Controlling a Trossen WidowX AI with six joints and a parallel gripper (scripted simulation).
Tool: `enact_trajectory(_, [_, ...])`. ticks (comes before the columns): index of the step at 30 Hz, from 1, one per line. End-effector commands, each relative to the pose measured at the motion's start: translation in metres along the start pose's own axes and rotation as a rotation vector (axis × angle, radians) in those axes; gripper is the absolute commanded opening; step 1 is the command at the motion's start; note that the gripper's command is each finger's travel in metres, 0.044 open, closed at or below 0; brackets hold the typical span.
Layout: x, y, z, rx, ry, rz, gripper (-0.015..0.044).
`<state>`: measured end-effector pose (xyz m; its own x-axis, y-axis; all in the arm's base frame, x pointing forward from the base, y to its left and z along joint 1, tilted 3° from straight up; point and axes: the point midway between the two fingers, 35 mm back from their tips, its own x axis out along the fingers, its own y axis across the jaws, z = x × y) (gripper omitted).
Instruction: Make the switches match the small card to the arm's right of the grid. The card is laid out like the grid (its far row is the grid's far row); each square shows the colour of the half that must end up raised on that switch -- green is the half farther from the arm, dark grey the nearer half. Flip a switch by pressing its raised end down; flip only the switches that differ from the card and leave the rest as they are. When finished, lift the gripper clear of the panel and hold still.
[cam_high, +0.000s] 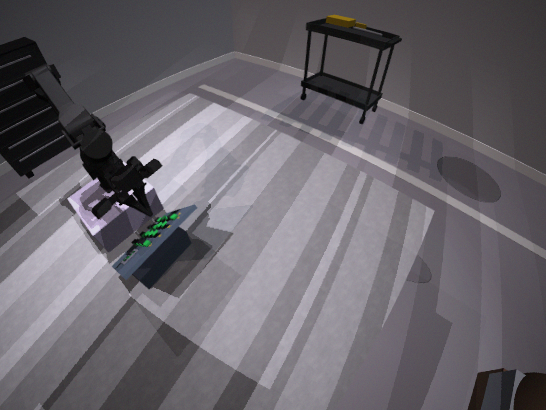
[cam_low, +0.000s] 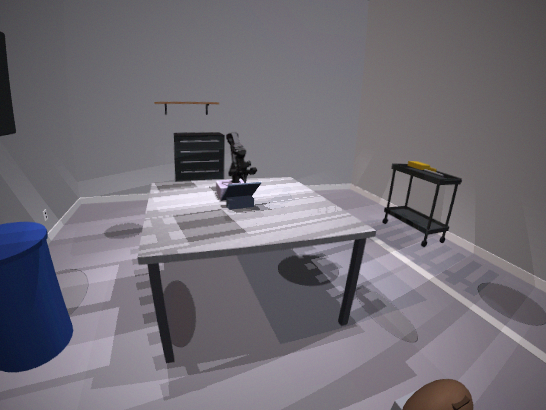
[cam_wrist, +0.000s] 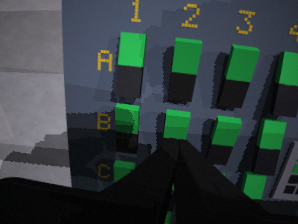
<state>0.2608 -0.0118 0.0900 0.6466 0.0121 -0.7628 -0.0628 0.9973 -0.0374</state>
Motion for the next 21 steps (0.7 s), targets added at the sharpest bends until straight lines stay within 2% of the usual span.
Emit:
enact_trajectory(1, [0.009,0.000,-0.001,-0.001,0.006,-0.002,0.0000])
enact_trajectory(21, [0.024,0.000,-0.001,-0.001,0.005,-0.002,0.0000])
